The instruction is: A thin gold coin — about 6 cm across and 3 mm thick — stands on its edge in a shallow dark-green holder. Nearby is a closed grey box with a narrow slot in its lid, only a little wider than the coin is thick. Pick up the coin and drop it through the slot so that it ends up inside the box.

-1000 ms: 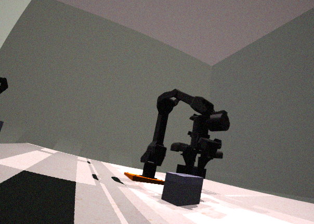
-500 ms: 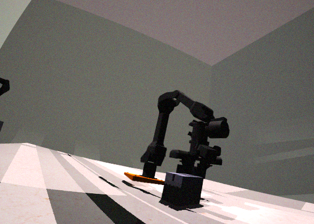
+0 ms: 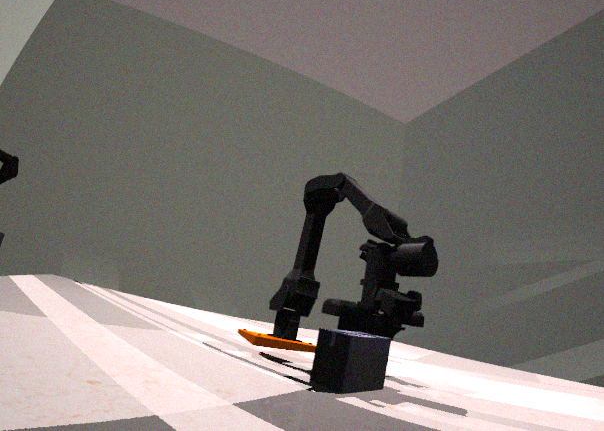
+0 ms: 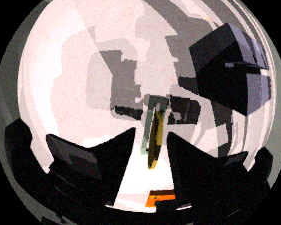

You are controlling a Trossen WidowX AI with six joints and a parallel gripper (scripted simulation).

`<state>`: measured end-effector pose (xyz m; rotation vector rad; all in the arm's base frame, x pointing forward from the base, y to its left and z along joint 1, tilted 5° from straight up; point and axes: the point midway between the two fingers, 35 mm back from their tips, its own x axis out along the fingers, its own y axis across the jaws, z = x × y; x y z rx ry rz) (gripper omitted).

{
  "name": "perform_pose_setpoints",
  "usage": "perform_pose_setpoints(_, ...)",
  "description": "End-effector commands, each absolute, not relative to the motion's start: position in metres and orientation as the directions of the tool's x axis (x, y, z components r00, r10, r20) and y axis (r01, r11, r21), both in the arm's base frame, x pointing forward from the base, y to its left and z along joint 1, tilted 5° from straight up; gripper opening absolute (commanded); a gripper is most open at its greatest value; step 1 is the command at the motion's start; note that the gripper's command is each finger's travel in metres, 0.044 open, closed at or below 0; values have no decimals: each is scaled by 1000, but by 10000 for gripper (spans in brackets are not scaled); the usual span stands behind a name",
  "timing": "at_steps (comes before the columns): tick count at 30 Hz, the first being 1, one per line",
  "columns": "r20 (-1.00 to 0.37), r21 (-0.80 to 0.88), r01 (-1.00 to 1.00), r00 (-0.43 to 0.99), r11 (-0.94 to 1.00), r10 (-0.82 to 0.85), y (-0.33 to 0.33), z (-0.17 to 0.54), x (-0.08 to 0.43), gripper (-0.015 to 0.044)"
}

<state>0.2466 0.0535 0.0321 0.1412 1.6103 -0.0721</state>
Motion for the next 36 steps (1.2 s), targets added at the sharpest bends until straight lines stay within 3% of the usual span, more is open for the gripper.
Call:
perform_pose_setpoints(1, -998, 32, 140, -51, 990, 40, 53, 23, 243, 161)
perform_pose_setpoints(4, -998, 32, 139, -51, 990, 40, 53, 21, 242, 161)
perform_pose_setpoints(10, -998, 32, 139, -51, 990, 40, 53, 21, 242, 3)
perform_pose_setpoints(36, -998, 32, 139, -51, 990, 40, 52, 59, 249, 0)
